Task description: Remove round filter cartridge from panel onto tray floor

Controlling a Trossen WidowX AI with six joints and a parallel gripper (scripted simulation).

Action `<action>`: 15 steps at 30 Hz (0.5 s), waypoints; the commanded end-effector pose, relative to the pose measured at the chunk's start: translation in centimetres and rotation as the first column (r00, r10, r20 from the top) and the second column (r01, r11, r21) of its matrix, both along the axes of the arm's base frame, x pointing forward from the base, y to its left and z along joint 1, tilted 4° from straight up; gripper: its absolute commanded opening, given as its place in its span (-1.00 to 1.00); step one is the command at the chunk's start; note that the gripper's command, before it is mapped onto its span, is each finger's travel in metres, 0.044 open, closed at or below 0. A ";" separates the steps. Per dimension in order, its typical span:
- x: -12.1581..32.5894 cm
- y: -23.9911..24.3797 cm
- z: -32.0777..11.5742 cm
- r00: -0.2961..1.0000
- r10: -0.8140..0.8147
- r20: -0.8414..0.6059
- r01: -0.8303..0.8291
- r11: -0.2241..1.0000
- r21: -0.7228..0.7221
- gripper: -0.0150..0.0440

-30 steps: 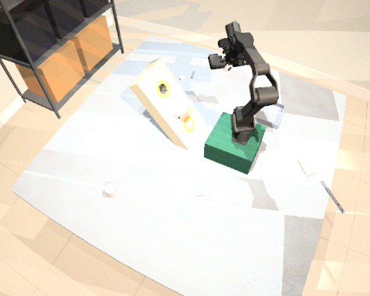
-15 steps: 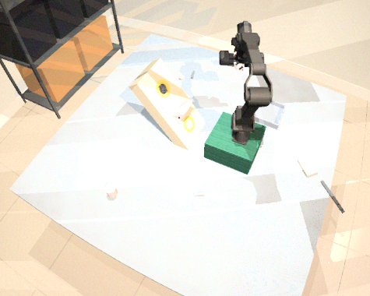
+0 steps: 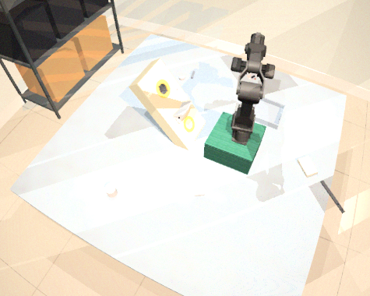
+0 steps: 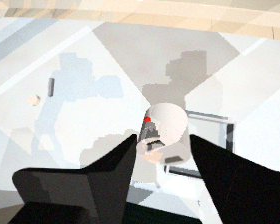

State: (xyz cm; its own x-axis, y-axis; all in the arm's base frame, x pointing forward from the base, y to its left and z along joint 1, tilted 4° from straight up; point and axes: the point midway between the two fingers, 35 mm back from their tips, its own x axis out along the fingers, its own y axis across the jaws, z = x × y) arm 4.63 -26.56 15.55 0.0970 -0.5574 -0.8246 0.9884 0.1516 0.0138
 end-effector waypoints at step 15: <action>-7.8 -0.4 -6.7 0.959 -0.283 0.020 0.283 0.959 0.008 -0.49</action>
